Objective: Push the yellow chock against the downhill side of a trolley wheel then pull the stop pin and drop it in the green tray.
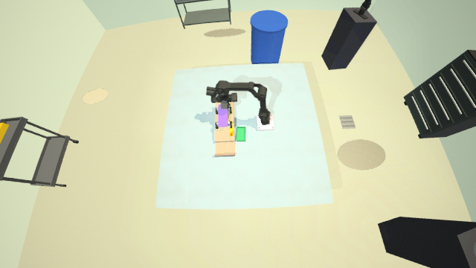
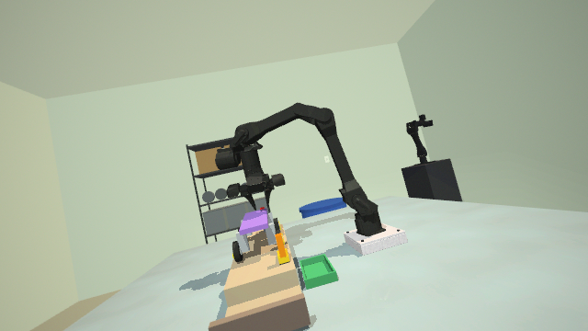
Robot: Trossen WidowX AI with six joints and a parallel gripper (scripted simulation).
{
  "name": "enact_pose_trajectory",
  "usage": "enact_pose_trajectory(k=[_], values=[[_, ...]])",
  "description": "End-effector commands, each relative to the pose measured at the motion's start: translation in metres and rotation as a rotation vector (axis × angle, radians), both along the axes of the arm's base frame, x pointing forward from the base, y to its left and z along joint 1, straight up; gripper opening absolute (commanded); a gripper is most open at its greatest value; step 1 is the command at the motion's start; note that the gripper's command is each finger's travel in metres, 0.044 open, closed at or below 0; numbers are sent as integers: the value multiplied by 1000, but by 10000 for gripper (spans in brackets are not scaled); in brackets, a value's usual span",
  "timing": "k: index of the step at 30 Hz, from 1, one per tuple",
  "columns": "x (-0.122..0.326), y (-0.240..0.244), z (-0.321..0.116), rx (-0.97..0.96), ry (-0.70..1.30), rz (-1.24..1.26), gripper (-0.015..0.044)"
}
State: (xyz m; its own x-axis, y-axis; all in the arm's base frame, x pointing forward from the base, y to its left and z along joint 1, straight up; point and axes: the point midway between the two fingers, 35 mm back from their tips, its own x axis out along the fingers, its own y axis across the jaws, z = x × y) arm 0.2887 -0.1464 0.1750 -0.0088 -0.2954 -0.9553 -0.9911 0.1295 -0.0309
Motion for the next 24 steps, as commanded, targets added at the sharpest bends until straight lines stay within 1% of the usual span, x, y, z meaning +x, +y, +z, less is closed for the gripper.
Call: enact_pose_trajectory(k=[1,24], values=[[0,-2,-6,-2,4,2,190],[-1,-12,-37,-3,4,2,190]])
